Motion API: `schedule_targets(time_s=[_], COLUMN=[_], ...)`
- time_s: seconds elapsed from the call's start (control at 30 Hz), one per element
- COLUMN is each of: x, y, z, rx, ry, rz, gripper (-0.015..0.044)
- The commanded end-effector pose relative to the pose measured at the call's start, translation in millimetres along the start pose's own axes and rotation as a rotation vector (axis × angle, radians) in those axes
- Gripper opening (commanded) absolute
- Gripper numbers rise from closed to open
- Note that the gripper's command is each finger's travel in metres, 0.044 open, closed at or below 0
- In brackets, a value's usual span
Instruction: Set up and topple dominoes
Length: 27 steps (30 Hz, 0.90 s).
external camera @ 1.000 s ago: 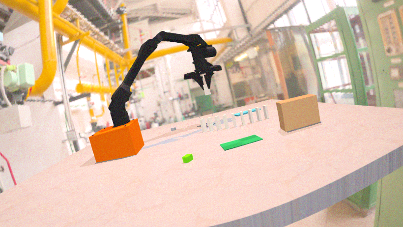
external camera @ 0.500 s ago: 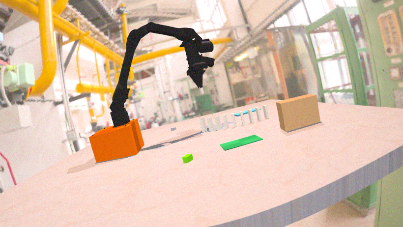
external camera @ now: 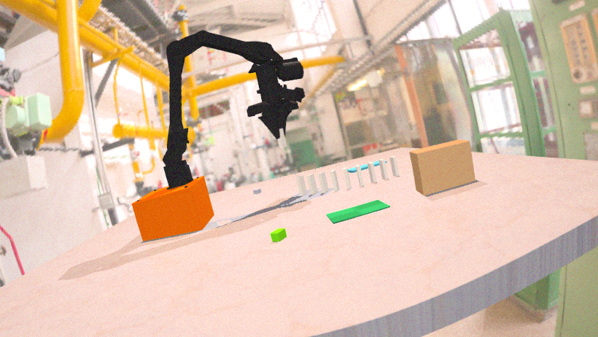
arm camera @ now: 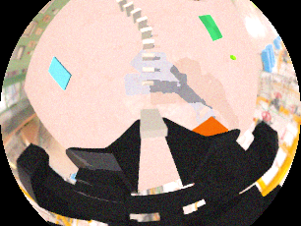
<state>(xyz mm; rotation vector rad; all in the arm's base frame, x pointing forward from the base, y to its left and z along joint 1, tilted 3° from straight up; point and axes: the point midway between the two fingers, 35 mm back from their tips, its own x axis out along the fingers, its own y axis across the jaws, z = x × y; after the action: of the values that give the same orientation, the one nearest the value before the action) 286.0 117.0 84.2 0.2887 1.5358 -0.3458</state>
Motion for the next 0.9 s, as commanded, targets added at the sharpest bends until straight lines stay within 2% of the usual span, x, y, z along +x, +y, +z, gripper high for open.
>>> schedule_targets(time_s=[0.0, 0.13, 0.73, 0.87], x=[1.3, 6.0, 127.8, 131.9], y=[-5.1, -4.4, -5.4, -6.1], z=[-1.6, -0.8, -0.7, -1.4], rx=[0.044, 0.044, 0.044, 0.044], ry=[-0.006, -0.006, -0.006, -0.006], rz=[-0.002, -0.002, -0.003, -0.003], gripper=[0.0107, 0.0107, 0.0107, 0.0107])
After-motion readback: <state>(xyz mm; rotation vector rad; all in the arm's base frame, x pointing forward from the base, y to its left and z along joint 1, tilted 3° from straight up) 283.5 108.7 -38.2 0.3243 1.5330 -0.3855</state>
